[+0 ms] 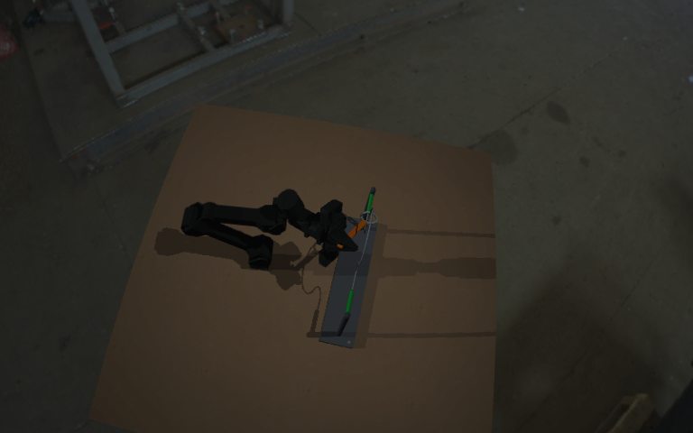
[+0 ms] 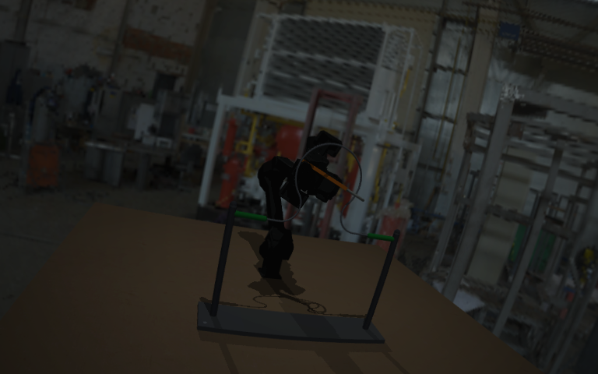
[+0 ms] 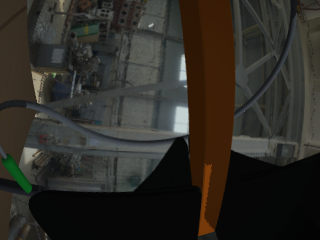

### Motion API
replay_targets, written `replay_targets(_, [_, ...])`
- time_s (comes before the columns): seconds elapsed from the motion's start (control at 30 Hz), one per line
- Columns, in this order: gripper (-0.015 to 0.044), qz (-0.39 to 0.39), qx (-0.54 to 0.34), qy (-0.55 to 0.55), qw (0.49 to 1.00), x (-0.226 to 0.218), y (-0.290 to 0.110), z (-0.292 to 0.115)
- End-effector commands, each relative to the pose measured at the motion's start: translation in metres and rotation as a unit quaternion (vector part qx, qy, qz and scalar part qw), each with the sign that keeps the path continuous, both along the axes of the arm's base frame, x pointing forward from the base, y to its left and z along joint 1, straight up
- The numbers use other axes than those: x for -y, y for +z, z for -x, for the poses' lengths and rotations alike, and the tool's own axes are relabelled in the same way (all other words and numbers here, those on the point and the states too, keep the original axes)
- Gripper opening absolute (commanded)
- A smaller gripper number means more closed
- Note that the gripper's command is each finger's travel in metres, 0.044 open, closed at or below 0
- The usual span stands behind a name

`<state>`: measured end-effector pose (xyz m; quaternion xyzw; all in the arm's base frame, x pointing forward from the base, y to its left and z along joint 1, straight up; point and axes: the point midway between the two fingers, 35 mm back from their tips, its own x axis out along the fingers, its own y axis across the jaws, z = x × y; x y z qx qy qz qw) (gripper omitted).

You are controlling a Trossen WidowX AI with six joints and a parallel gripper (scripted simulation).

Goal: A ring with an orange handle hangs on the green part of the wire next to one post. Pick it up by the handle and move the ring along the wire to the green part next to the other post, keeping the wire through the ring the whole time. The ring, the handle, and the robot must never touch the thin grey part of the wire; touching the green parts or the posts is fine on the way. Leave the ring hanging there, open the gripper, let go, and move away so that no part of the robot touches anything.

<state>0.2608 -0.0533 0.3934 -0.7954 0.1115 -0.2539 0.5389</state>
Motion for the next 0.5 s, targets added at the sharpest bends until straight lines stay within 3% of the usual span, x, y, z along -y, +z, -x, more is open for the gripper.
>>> replay_targets(0.0, [-0.0150,0.024,-0.003,-0.001,1.000,-0.0004,0.0003,-0.0001])
replay_targets(0.47, [-0.0150,0.073,-0.006,-0.002,0.997,0.0017,-0.0020,0.0000])
